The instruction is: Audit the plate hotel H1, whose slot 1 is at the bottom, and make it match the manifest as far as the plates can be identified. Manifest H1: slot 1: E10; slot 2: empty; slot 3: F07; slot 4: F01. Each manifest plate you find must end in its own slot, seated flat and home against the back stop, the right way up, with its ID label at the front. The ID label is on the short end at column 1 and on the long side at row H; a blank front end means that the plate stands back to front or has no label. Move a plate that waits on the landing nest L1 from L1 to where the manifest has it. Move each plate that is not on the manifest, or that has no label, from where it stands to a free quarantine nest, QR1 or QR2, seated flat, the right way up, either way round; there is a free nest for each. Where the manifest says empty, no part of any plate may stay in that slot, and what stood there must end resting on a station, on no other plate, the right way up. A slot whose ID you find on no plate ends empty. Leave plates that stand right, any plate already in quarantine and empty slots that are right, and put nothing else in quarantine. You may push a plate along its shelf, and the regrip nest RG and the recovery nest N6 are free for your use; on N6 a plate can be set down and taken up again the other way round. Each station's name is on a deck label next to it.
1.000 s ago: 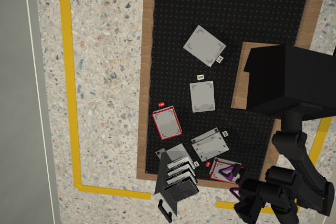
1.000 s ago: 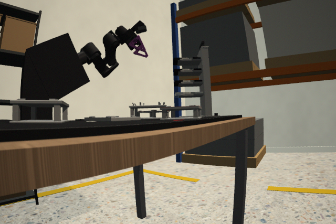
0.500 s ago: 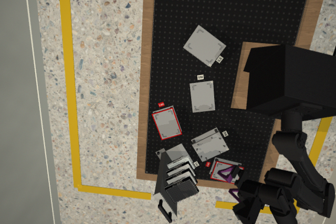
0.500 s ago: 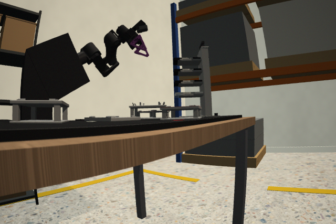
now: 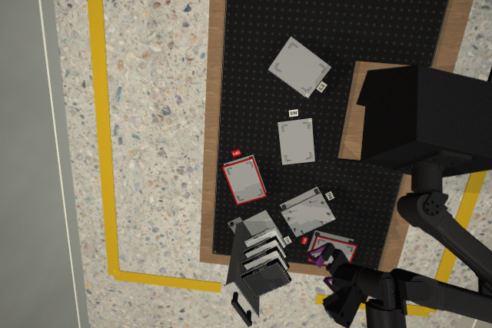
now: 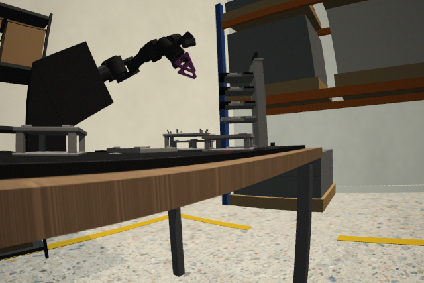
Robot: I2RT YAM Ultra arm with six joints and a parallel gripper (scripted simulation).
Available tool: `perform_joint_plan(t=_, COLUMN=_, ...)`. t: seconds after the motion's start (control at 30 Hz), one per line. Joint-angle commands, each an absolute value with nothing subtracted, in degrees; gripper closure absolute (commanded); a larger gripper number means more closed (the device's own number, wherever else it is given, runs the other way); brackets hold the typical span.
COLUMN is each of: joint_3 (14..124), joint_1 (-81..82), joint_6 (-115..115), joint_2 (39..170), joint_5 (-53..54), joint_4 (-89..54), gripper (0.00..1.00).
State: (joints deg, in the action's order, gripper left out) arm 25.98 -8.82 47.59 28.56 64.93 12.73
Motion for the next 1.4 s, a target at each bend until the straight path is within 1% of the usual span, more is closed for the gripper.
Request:
perform_joint_plan(t=0.0, joint_3=27.02, joint_1=-7.11, joint_6=43.8, joint_2=29.4, joint_5=59.43, joint_4=8.82, gripper=0.0)
perform_joint_plan(t=0.83, joint_3=30.43, joint_1=4.27, joint_6=41.97, joint_2=37.6, joint_5=48.08, joint_4=12.23, gripper=0.0)
perform_joint_plan(t=1.37, joint_3=30.47, joint_1=4.37, joint_6=41.96, joint_2=37.7, joint_5=47.98, joint_4=12.28, gripper=0.0)
